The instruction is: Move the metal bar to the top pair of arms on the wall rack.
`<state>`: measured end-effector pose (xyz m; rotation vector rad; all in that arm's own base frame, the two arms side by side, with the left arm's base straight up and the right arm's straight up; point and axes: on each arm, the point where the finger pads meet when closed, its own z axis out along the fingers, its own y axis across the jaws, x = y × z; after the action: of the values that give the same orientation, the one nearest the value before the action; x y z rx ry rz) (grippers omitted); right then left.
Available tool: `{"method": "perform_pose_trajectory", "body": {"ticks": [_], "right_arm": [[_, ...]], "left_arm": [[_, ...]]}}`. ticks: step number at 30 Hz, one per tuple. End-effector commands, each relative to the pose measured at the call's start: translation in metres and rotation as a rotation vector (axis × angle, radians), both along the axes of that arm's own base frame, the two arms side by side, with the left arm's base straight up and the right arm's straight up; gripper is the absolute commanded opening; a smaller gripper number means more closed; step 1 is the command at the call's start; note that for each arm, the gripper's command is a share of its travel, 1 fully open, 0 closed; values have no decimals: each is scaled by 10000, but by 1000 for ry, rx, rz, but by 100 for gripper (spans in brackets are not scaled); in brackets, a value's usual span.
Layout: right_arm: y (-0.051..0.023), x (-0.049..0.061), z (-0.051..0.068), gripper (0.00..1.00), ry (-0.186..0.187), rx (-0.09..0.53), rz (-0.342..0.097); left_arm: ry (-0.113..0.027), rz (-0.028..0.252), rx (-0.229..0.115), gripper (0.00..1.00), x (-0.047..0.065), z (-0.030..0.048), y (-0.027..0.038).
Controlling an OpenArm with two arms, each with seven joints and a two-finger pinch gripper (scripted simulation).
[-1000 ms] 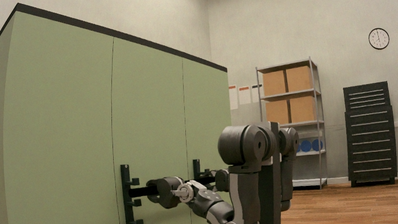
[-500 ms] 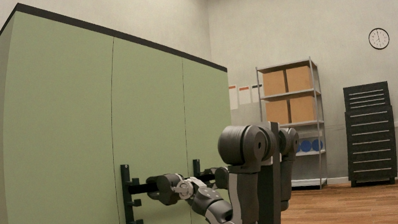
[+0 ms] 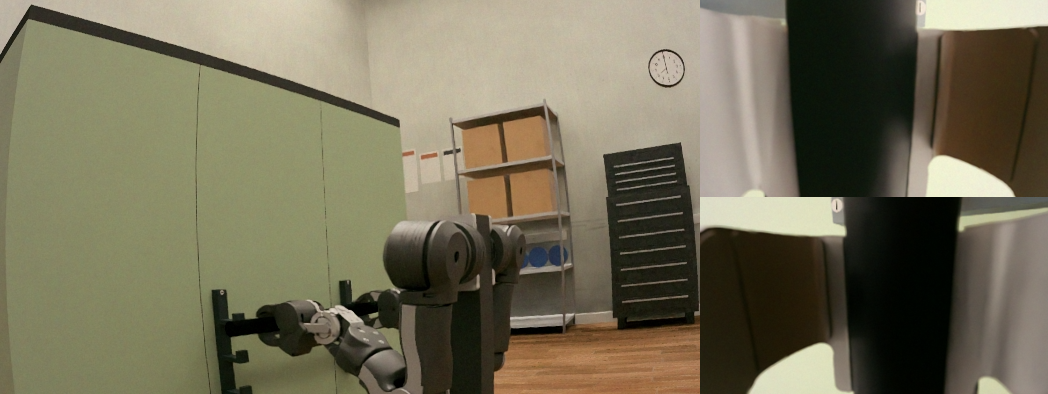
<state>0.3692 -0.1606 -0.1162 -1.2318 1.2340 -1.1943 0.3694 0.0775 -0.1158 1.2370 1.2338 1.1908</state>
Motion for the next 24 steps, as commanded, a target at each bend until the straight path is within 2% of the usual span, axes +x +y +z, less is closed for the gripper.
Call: {"method": "perform_pose_trajectory", "body": {"ticks": [1, 24], "right_arm": [[-7, -5, 131, 0, -40, -3, -2], [-7, -9, 304, 0, -40, -3, -2]], "left_arm": [[-43, 1, 0, 0, -8, 138, 2], [-43, 1, 0, 0, -12, 309, 2]]}}
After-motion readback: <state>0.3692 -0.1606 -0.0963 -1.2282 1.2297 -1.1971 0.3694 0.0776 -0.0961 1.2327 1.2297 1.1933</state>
